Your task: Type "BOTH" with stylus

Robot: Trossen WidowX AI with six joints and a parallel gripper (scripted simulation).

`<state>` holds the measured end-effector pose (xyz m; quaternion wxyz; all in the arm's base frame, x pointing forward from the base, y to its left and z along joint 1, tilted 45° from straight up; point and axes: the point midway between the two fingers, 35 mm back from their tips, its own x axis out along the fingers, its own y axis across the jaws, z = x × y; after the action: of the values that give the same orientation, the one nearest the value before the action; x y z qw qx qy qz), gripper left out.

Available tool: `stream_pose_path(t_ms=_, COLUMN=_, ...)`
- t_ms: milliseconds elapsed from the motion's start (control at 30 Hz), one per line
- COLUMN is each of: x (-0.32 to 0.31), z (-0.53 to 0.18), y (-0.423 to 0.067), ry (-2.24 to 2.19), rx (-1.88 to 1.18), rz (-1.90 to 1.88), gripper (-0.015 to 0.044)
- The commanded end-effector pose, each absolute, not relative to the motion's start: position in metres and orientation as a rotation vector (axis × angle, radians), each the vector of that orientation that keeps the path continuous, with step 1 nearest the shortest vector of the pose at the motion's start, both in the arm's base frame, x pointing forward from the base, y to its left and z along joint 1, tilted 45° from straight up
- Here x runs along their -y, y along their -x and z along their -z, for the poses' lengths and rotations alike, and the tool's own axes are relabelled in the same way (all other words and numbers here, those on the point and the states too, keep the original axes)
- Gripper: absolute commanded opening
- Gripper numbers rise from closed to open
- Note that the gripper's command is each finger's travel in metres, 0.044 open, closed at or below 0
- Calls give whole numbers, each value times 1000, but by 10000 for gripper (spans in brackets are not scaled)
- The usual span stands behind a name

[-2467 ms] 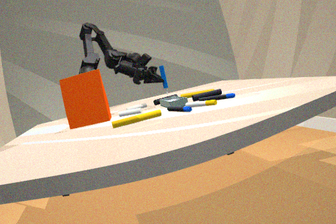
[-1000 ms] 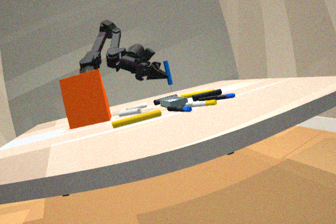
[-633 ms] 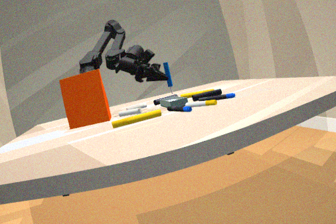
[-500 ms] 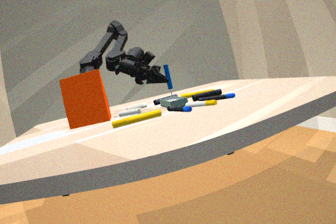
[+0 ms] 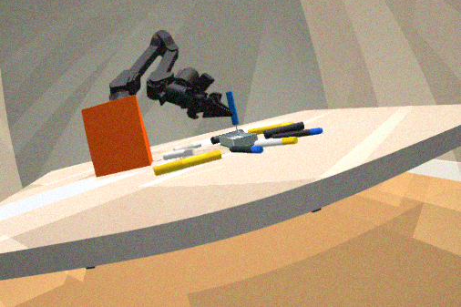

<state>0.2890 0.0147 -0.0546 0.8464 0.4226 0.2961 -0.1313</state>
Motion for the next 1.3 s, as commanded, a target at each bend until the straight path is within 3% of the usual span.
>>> stream_pose_path(t_ms=0, x=-17, z=57, y=-289, ry=-896, rx=-625, rz=282, gripper=81)
stream_pose_path(t_ms=1267, x=-25, z=66, y=-290, ry=-896, rx=-625, rz=282, gripper=81)
